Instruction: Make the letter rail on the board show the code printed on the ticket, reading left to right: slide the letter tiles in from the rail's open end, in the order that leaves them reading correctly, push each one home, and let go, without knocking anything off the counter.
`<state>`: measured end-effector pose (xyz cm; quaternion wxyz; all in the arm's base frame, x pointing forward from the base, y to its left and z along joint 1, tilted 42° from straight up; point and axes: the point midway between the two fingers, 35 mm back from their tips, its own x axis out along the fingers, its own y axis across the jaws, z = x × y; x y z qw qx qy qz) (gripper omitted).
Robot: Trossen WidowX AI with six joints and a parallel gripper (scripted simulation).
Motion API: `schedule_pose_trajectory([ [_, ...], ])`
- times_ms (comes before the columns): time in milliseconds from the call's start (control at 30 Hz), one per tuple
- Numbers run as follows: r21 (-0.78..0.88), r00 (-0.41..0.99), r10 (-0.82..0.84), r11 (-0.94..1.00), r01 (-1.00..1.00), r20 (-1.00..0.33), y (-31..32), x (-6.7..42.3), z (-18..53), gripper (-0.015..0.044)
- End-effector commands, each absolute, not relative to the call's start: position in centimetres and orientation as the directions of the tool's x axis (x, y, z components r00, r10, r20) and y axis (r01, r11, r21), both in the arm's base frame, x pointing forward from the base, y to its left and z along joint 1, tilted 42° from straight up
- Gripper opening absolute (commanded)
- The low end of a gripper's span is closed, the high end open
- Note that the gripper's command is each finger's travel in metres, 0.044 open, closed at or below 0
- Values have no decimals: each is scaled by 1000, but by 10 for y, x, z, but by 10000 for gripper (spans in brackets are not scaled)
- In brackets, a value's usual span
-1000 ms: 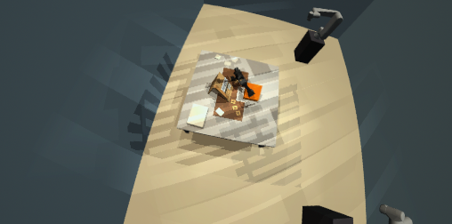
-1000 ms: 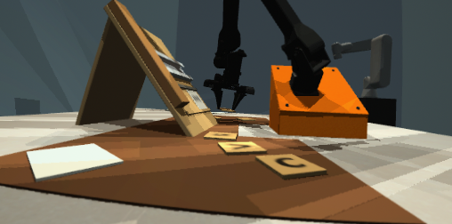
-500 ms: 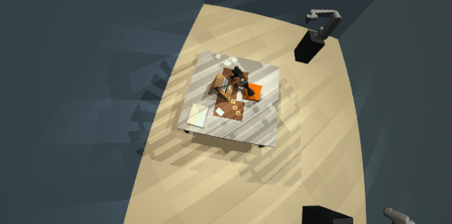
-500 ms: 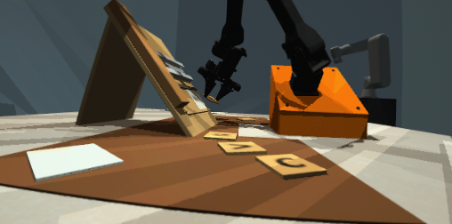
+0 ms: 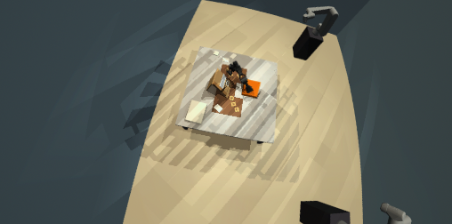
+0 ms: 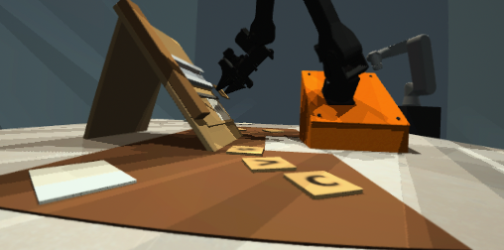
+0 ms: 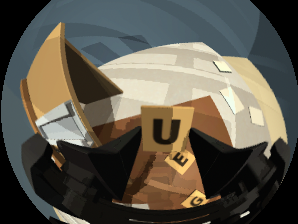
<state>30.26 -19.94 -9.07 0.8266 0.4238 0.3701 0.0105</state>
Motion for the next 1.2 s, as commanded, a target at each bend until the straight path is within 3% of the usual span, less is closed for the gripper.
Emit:
schedule_pose_trajectory([
  [0,675,782,310,715,183,-541,-206,309,-75,0],
  [1167,646,809,300,753,125,-506,-206,314,-62,0],
])
